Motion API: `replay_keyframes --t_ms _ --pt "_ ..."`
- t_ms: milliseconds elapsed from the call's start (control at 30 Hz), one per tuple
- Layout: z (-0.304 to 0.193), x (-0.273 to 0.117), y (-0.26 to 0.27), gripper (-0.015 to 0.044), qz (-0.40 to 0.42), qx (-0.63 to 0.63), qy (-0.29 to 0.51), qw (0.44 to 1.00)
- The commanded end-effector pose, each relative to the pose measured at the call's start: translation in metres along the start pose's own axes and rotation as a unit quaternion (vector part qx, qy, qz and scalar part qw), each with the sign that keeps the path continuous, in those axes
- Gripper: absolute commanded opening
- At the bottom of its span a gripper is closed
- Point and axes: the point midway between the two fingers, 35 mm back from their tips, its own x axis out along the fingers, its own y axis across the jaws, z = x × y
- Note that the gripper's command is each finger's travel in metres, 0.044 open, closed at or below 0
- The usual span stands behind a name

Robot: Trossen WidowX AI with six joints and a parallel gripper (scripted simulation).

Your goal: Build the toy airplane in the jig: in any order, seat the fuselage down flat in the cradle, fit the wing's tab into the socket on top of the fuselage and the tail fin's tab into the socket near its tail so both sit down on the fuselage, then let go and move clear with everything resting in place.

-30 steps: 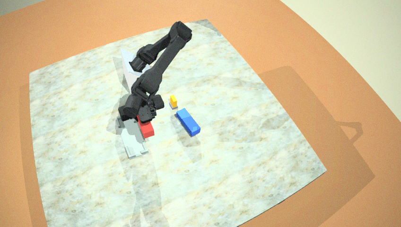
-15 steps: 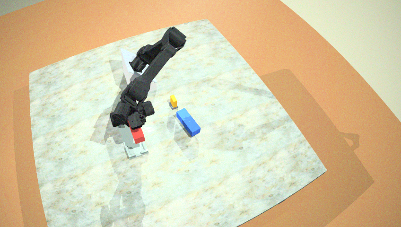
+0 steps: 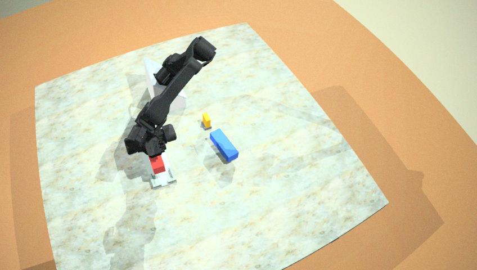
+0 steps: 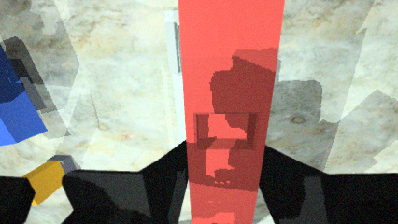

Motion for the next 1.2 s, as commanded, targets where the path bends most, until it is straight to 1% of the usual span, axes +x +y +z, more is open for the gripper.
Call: replay_keyframes --t_ms 0,900,1167 --pt "0.002 -0.002 -0.003 0.0195 -0.004 -0.004 -0.003 1.0" --pt "0.004 -0.003 -0.005 0.0195 -0.004 -0.004 -0.003 1.0" --pt "0.004 0.008 -0.005 0.0195 -0.004 -0.004 -0.003 1.0"
